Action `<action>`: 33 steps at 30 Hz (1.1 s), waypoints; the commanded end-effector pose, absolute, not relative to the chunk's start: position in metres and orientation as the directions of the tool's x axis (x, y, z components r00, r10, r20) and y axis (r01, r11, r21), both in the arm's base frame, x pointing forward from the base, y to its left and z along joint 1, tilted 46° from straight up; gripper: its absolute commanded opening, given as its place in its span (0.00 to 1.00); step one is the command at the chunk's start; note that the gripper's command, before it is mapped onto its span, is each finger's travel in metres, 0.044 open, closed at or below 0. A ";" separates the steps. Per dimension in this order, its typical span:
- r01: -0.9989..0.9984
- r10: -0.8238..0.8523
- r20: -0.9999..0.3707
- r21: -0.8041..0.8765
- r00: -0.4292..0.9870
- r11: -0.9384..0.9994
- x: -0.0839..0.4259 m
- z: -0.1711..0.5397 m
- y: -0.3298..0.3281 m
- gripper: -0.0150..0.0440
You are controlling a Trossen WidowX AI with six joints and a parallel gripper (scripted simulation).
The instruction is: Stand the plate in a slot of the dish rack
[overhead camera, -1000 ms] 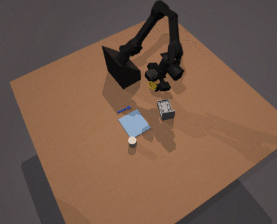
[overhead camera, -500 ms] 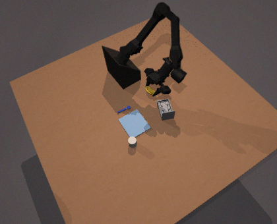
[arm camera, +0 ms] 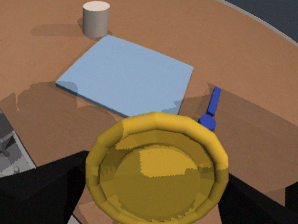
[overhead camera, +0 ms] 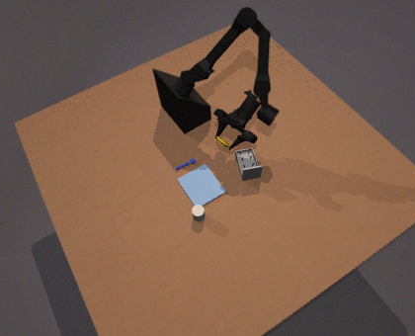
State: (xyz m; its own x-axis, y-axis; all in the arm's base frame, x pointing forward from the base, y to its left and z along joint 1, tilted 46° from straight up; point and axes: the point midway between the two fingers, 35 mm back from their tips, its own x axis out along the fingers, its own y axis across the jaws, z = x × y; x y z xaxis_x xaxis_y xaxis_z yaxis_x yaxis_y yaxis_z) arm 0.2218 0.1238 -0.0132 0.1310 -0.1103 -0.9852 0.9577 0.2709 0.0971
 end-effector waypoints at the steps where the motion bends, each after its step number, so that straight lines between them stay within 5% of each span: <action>1: 0.940 -0.171 -0.966 0.134 0.195 0.313 0.221 -0.019 0.126 0.25; 33: 0.597 -0.238 -0.601 0.514 0.763 0.616 0.212 -0.005 0.177 0.25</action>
State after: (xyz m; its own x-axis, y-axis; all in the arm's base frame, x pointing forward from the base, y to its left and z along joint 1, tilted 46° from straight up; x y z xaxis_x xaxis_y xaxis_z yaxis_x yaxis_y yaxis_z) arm 0.2166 0.1743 -0.0070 0.7166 -0.2436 -0.6535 0.6432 0.5931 0.4842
